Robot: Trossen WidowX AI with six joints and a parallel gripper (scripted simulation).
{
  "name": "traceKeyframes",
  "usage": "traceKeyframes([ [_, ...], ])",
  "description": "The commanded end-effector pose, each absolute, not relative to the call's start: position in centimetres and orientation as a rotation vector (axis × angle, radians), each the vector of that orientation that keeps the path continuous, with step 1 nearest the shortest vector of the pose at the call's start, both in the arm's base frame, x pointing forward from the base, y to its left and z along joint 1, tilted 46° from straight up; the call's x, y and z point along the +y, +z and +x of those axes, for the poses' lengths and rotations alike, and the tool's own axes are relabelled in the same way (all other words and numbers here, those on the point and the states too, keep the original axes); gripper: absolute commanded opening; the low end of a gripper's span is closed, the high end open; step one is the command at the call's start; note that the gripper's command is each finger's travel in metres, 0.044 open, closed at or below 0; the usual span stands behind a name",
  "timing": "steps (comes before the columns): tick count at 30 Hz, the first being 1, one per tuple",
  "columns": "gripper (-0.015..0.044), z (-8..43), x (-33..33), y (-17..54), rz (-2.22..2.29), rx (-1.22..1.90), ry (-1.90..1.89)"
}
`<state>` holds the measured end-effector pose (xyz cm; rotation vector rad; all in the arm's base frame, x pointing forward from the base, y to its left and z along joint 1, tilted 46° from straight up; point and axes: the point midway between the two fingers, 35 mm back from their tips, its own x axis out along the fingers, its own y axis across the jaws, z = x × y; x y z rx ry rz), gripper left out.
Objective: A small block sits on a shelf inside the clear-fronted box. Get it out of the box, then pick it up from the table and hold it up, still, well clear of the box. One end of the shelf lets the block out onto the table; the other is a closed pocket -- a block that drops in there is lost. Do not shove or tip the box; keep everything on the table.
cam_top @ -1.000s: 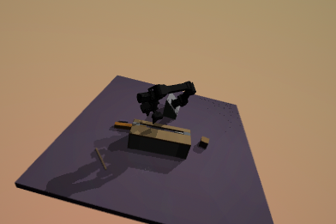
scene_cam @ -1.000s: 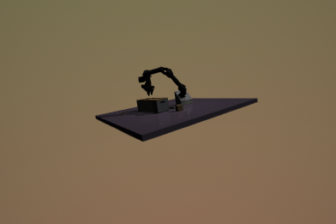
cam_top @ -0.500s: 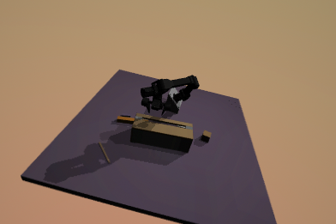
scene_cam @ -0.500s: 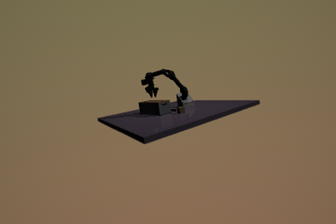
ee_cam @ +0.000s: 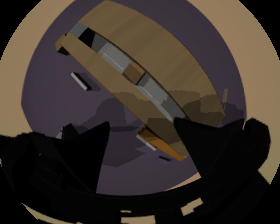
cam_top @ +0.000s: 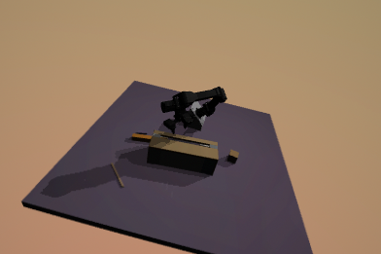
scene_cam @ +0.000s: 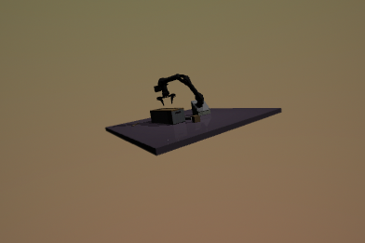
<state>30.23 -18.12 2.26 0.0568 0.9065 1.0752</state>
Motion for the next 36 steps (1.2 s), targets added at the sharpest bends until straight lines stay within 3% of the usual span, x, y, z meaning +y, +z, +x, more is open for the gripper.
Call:
traceKeyframes([
  [1,0.0400,29.3,-16.3,3.7,-0.550,0.378,1.371],
  [36,0.0400,29.9,-14.6,1.8,-0.549,0.370,1.377],
])
